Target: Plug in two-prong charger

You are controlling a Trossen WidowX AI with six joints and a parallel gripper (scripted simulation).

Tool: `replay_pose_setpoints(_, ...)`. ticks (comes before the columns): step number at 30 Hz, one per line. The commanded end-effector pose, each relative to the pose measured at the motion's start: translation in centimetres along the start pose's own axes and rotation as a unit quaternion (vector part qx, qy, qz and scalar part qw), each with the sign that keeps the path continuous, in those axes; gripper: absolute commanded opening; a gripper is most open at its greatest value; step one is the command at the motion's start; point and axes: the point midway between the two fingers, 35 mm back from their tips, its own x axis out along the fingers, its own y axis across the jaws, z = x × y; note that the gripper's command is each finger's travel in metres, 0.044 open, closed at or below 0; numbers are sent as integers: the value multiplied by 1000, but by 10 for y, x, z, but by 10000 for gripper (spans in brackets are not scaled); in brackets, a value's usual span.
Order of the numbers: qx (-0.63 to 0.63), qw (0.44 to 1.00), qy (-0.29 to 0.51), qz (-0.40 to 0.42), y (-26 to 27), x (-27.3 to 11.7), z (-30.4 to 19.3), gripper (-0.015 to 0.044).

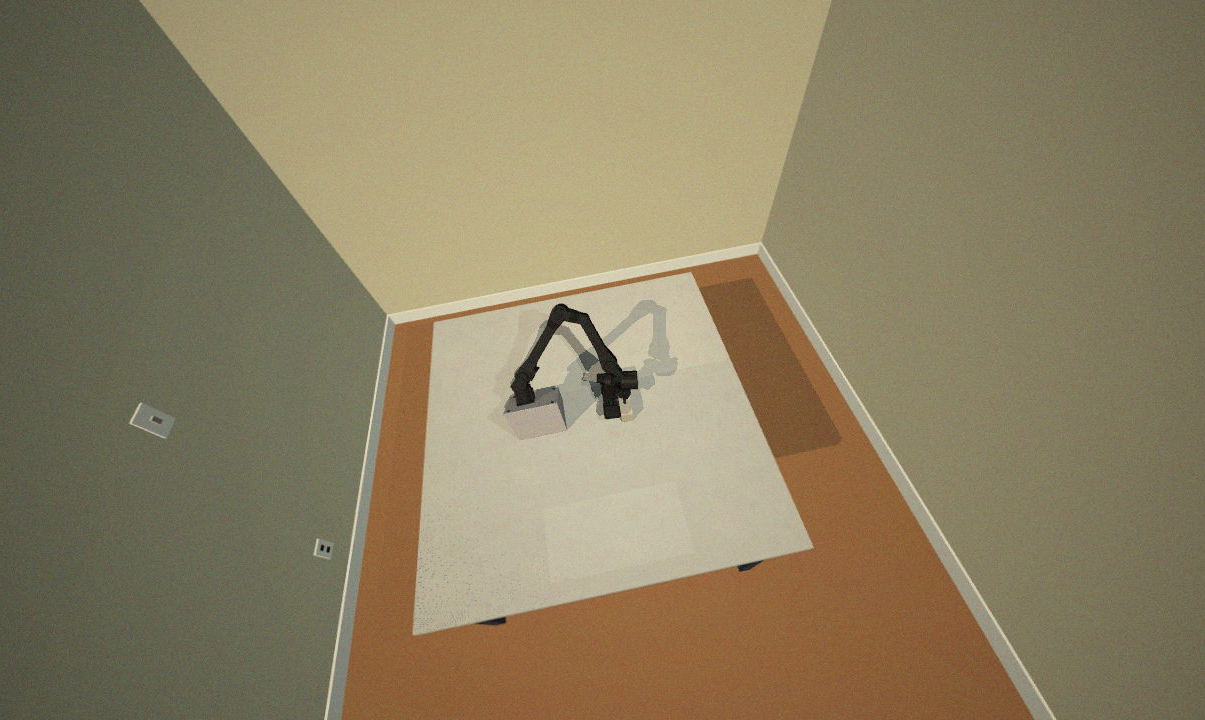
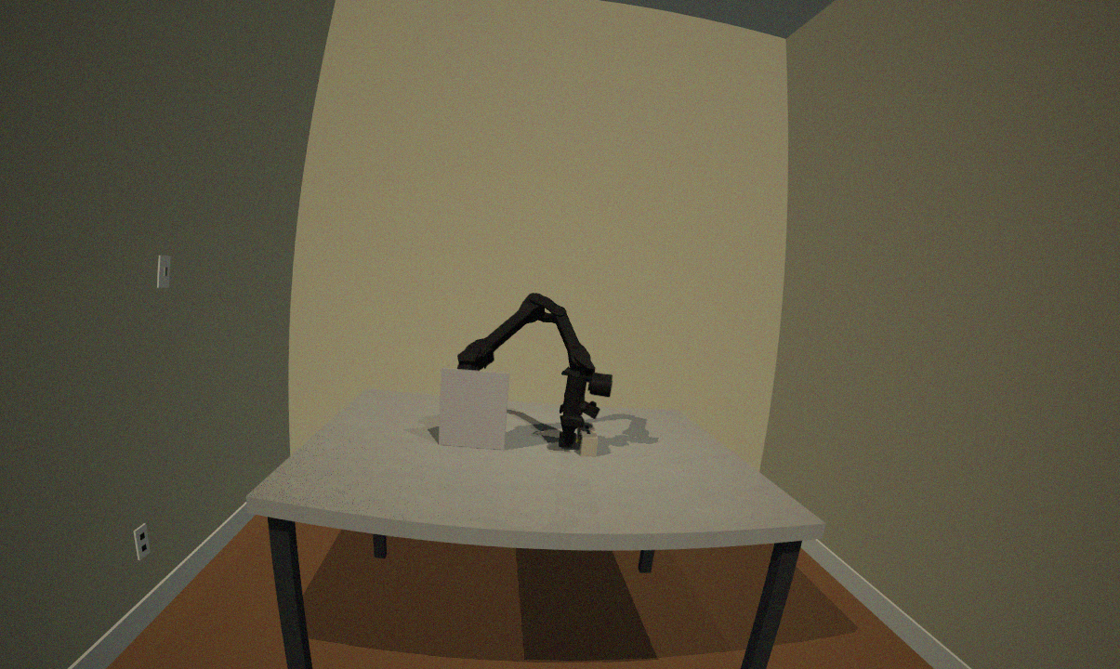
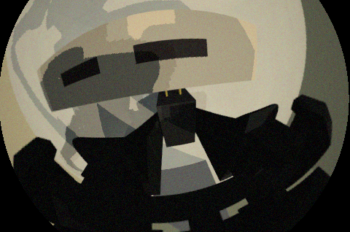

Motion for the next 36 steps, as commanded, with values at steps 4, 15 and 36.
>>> replay_pose_setpoints(4, -1, 1000, 0, 2, 1, 0, 3, 0)
replay_pose_setpoints(15, -1, 1000, 0, 2, 1, -1, 7, 0)
replay_pose_setpoints(36, -1, 1000, -1, 2, 1, -1, 14, 0)
